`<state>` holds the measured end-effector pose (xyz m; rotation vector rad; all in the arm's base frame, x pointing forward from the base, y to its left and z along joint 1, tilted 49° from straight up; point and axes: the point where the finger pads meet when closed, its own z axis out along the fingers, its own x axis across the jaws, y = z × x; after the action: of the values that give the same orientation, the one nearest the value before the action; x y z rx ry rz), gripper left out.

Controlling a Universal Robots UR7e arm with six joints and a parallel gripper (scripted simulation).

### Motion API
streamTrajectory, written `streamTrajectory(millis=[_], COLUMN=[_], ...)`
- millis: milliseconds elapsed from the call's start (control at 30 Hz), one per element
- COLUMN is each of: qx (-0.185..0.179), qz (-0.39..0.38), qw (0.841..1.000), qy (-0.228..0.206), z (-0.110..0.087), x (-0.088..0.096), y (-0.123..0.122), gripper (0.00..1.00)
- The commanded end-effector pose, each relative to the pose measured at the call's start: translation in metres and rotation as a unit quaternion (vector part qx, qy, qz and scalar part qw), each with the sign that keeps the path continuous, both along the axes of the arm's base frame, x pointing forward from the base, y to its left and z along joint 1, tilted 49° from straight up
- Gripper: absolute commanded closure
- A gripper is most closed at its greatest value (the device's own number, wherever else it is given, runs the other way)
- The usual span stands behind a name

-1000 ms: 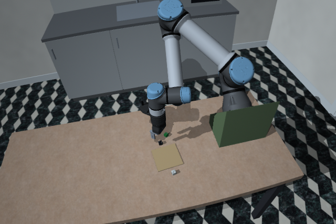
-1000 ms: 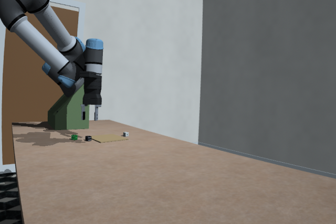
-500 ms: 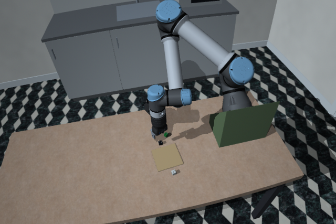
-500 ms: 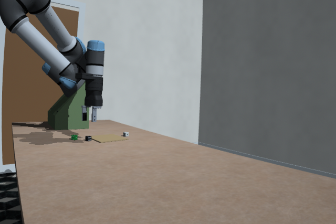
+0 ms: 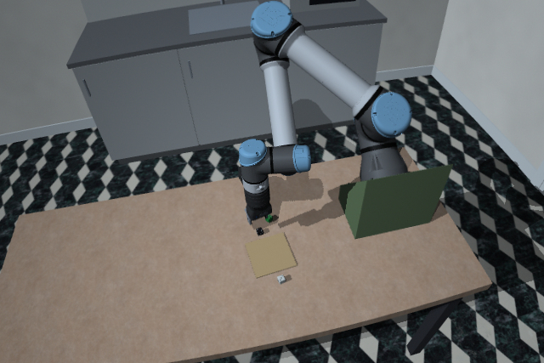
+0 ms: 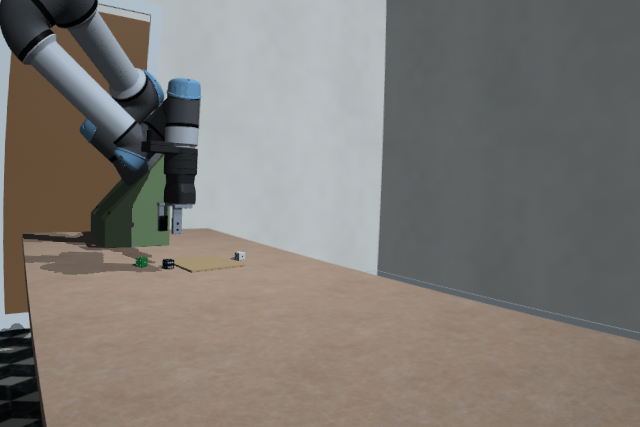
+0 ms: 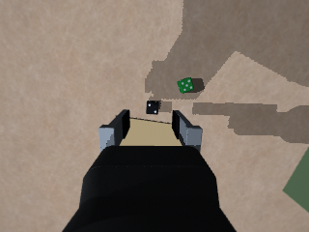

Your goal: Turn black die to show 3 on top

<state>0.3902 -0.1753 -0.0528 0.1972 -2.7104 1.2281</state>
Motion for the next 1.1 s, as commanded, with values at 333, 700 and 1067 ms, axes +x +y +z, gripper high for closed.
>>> streamTrajectory(millis=[333,700,1067], qx=[-0.003,-0.003,-0.003], qz=[-0.020,-0.020,-0.020], qw=[1.000,1.000,1.000], qy=[-0.023,-0.023,-0.023], z=[-0.0007,-0.0008,-0.0008], x=[-0.0015,-0.0015,-0.0015], y=[0.0002,0.0002,0.0002], gripper=[0.00,0.30,0.30])
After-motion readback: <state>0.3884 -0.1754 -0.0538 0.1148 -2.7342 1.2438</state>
